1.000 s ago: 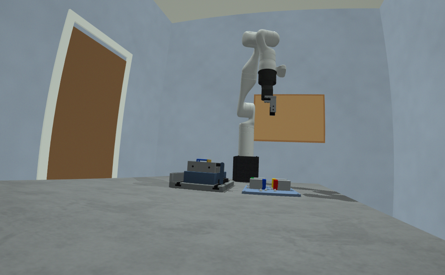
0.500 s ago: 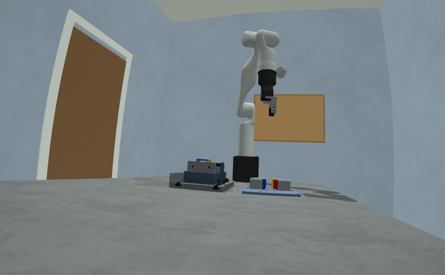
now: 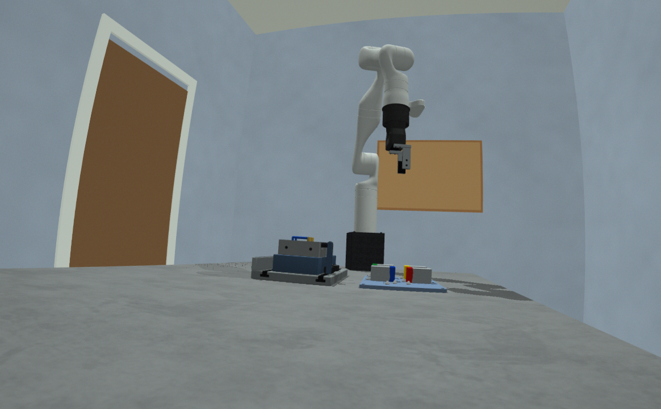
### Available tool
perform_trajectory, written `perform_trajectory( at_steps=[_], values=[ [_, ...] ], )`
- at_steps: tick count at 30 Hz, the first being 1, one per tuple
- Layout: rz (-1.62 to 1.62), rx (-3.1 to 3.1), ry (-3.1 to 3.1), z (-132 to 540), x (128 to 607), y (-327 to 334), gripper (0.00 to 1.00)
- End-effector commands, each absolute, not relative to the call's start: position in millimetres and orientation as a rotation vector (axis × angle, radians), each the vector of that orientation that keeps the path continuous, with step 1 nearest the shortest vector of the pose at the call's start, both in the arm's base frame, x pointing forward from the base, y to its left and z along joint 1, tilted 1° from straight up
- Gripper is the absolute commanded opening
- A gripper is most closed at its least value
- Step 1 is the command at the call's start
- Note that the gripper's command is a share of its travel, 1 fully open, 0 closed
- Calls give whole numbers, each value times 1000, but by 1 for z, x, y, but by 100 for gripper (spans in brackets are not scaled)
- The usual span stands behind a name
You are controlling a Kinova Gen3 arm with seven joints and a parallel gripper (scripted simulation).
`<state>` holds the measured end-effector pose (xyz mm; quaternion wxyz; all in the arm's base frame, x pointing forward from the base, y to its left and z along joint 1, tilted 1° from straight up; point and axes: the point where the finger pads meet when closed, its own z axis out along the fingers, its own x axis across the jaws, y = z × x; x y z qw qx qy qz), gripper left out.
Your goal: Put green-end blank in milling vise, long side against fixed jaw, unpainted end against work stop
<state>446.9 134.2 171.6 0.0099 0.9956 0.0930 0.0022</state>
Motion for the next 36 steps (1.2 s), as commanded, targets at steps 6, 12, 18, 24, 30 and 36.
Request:
perform_trajectory(
  at_steps=[6, 12, 18, 24, 30, 36],
  values=[
    [12, 3119, 126, 173, 447, 135, 100],
    [12, 3122, 31, 174, 448, 135, 100],
    [11, 3122, 28, 173, 448, 134, 100],
    [11, 3122, 27, 174, 447, 135, 100],
    [11, 3122, 26, 174, 447, 135, 100],
    [11, 3122, 26, 174, 447, 135, 100]
  ],
)
